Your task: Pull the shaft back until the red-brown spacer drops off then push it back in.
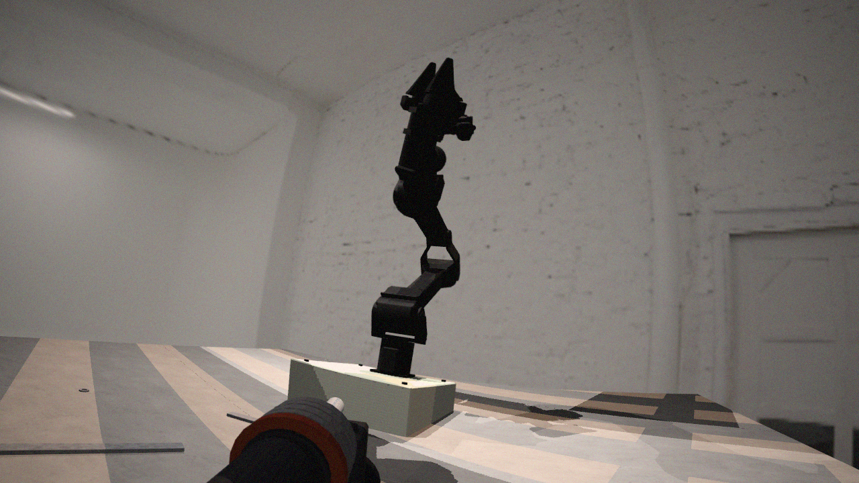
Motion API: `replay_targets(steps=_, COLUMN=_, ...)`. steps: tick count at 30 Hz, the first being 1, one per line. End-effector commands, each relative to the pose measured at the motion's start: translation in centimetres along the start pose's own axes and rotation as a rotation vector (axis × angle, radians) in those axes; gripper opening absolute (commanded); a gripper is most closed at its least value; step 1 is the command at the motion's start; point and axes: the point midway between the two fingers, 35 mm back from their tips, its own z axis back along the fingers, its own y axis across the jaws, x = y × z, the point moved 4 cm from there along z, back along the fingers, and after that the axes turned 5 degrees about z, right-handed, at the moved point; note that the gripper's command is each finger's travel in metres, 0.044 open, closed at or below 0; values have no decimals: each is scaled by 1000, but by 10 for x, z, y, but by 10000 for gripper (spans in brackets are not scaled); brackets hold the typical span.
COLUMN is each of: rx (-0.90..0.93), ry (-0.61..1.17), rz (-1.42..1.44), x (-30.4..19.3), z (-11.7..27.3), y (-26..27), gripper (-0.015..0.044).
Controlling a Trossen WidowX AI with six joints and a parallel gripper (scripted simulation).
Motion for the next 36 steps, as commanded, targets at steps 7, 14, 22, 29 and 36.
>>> replay_targets(steps=7, rx=206, ry=141, rz=-223, x=-42, z=1, y=75, gripper=440)
replay_targets(steps=14, rx=457, ry=367, rz=-493, x=-82, z=31, y=172, gripper=440)
replay_targets(steps=22, rx=717, ry=690, rz=-767, x=-108, z=102, y=269, gripper=440)
replay_targets(steps=29, rx=912, ry=1030, rz=-961, x=-114, z=183, y=334, gripper=440)
replay_targets(steps=36, rx=1036, ry=1330, rz=-1067, x=-107, z=255, y=365, gripper=440)
